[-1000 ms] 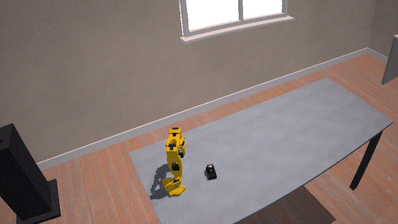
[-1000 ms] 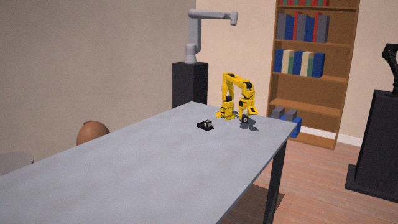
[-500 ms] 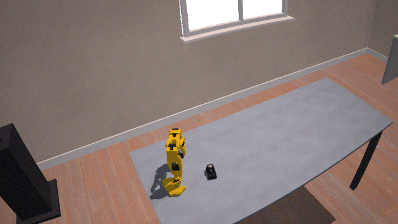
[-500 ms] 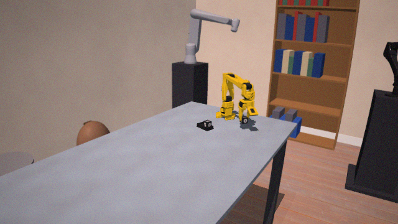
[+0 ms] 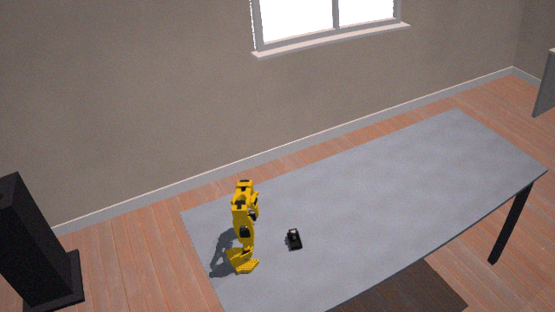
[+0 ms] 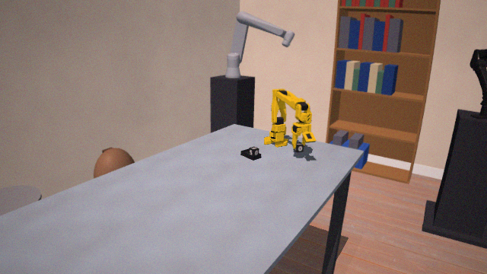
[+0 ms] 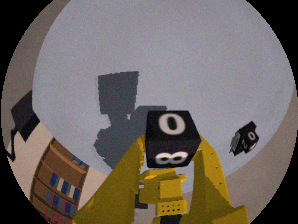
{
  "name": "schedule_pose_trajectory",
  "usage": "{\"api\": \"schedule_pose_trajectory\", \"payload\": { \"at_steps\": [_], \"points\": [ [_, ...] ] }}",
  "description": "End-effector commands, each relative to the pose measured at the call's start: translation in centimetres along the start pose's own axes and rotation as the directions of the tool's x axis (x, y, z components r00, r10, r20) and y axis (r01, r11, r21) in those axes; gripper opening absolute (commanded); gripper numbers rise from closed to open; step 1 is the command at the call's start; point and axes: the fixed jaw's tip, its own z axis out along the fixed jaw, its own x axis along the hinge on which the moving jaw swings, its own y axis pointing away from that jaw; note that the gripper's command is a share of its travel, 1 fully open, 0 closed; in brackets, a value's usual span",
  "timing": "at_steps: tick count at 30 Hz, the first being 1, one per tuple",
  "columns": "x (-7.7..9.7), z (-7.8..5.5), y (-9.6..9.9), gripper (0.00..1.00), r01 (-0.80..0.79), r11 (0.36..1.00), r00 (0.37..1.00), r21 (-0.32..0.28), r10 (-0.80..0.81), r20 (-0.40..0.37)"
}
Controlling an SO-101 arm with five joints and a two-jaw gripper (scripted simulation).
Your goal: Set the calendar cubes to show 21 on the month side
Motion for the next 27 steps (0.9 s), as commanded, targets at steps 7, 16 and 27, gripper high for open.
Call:
{"api": "schedule_pose_trajectory", "payload": {
  "at_steps": [7,16,27],
  "points": [
    [-0.3,0.0,0.2,0.0,-0.003,1.0,0.999,-0.009,0.003,0.034],
    [-0.3,0.2,0.2,0.0,-0.003,1.0,0.999,-0.009,0.003,0.034],
    [-0.3,0.7,0.2,0.0,-0.003,1.0,0.999,-0.009,0.003,0.034]
  ]
}}
